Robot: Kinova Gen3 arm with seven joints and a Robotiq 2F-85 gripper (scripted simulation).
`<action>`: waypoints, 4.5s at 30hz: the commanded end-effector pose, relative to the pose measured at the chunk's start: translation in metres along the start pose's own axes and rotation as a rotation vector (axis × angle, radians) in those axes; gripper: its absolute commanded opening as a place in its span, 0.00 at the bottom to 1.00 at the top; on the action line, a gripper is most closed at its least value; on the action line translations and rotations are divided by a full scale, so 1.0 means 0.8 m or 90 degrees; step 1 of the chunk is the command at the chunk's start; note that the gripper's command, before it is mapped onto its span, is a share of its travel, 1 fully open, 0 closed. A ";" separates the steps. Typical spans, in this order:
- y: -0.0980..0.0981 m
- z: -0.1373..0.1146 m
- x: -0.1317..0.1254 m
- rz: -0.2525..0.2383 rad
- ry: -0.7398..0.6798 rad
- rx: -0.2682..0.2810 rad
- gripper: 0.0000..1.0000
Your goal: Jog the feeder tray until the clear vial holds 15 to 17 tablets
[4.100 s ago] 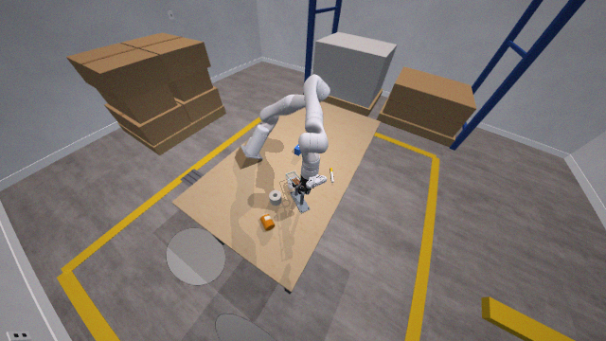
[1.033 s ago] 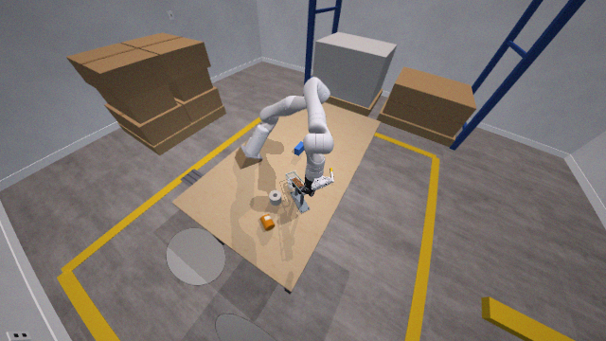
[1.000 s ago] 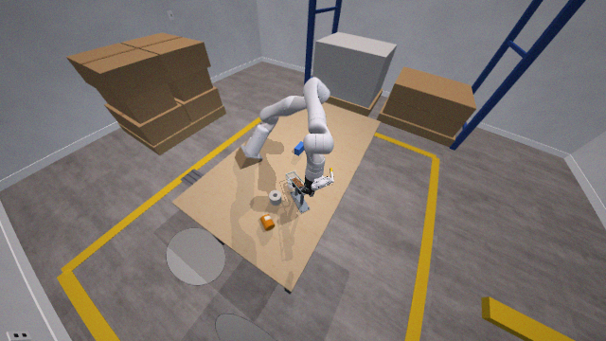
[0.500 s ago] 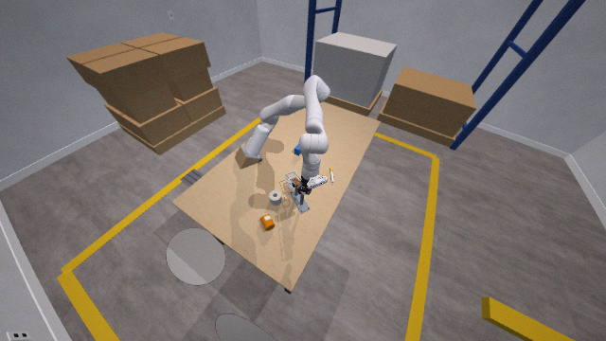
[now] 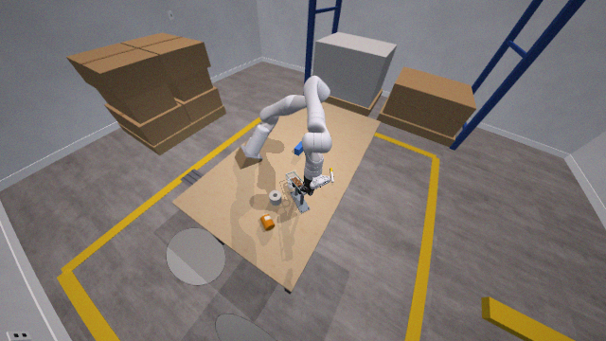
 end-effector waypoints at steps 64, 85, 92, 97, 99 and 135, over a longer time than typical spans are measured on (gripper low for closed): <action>-0.011 0.025 0.010 0.002 -0.010 -0.007 0.00; 0.003 -0.010 0.006 0.003 -0.009 -0.007 0.00; -0.007 0.022 0.007 0.002 -0.008 -0.004 0.00; -0.012 0.027 0.010 0.002 -0.010 -0.007 0.00; -0.011 0.026 0.010 0.002 -0.010 -0.007 0.00; 0.003 -0.010 0.006 0.003 -0.009 -0.007 0.00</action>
Point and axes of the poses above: the point where the finger pads meet when closed, its own y axis back along the fingers, its own x axis across the jaws, z = x × y, the point moved 7 cm from there along y, back along the fingers, and after that the axes turned 7 degrees about -y, right-handed, at the moved point
